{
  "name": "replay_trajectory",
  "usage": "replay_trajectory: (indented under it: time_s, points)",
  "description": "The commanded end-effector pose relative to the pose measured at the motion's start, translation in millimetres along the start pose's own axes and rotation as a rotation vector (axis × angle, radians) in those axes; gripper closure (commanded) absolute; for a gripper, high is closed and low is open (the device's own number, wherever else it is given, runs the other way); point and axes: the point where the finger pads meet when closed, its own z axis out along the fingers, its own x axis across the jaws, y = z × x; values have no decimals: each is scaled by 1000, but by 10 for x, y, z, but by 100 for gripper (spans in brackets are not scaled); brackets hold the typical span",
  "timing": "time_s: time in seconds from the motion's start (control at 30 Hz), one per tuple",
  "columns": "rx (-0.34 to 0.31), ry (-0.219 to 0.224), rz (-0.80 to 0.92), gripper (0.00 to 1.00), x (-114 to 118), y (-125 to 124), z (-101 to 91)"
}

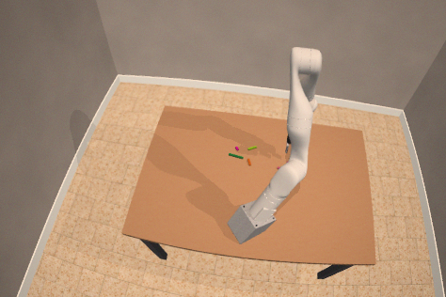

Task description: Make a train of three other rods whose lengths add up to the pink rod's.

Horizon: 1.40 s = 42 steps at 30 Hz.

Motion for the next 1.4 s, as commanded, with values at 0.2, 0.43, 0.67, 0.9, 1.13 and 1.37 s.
replay_trajectory:
  time_s: [0.2,0.43,0.67,0.9,1.13,1.37]
  points:
    - [1,-1,-12,0,-4,-3,1]
    - [14,-8,-133,0,-50,-63,30]
    - [40,-18,-420,0,-146,-164,91]
    - [57,-19,-711,0,-215,-212,145]
    - [62,-11,-1166,0,-249,-197,221]
    - [49,-4,-1471,0,-209,-144,265]
